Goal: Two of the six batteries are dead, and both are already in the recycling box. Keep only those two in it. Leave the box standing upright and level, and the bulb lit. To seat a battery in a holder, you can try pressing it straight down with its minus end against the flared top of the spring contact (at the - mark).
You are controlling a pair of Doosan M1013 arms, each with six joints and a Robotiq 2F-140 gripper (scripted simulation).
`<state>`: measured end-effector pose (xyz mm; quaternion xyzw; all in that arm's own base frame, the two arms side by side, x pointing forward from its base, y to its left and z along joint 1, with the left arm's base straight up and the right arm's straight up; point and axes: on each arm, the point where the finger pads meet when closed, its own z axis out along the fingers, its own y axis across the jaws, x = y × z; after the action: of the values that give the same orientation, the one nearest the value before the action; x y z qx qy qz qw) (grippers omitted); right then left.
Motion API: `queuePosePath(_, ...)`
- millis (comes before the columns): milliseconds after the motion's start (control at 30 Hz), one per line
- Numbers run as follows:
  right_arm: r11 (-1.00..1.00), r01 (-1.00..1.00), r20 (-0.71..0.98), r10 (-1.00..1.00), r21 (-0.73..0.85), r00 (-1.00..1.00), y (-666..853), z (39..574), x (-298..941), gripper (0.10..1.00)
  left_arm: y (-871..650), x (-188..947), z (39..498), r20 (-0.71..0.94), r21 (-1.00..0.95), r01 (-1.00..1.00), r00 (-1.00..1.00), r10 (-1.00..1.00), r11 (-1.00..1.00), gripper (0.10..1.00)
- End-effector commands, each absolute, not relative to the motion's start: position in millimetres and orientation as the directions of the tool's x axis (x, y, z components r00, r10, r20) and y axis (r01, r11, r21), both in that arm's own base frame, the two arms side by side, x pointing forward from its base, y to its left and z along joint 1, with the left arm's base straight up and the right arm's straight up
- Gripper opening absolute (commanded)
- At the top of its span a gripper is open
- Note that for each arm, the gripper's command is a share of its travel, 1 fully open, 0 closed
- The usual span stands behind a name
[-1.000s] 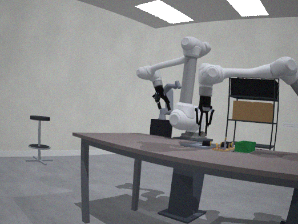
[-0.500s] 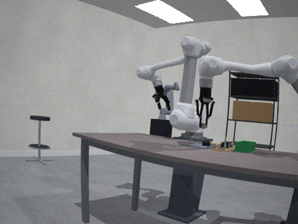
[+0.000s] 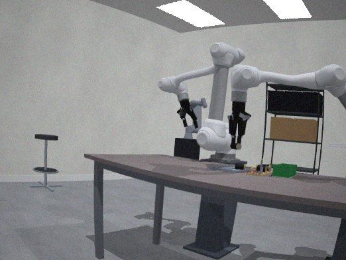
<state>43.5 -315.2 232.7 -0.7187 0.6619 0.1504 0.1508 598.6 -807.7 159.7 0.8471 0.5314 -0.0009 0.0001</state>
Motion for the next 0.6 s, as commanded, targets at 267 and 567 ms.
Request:
queuePosePath(267, -0.078, -0.997, -0.422, -0.903, -0.022, 0.080, -310.9, 232.5, 43.8, 1.000, -809.2, 597.2, 161.9, 0.001, 0.003, 0.997, 0.075, 0.997, -0.075, 0.244)
queuePosePath(567, -0.078, -0.997, -0.422, -0.903, -0.022, 0.080, -310.9, 232.5, 43.8, 1.000, -809.4, 597.1, 161.9, 0.000, 0.003, 0.999, 0.050, 0.999, -0.050, 0.244)
